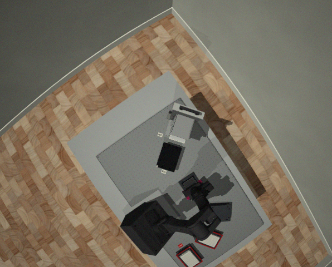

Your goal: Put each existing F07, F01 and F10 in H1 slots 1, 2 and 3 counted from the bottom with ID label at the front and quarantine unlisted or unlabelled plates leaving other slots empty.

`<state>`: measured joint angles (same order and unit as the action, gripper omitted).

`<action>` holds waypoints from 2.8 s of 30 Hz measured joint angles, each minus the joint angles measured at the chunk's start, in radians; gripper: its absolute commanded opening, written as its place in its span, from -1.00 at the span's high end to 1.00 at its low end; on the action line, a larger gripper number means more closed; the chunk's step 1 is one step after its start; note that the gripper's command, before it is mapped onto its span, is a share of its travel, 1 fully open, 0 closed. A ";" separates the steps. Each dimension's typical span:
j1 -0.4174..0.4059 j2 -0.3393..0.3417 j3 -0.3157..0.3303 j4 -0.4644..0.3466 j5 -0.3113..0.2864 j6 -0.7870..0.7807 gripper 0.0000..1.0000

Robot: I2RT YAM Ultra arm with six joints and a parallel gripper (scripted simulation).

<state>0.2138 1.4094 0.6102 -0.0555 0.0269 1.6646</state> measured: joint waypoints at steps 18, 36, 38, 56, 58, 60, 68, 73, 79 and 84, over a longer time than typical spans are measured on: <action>0.002 -0.133 -0.002 -0.104 0.000 0.001 -1.00; 0.008 -0.307 0.024 -0.318 0.003 -0.003 -1.00; 0.008 -0.307 0.024 -0.323 0.003 -0.023 -1.00; 0.008 -0.307 0.024 -0.332 0.003 -0.317 -1.00; 0.008 -0.307 0.024 -0.332 0.003 -0.354 -1.00; 0.008 -0.307 0.024 -0.332 0.003 -0.392 -1.00; 0.008 -0.307 0.024 -0.332 0.003 -0.534 -1.00; 0.008 -0.307 0.024 -0.332 0.003 -0.616 -1.00; 0.008 -0.307 0.024 -0.332 0.004 -0.731 -1.00; 0.008 -0.307 0.024 -0.332 0.004 -0.820 -1.00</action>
<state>0.2222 1.1023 0.6338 -0.3878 0.0307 0.8444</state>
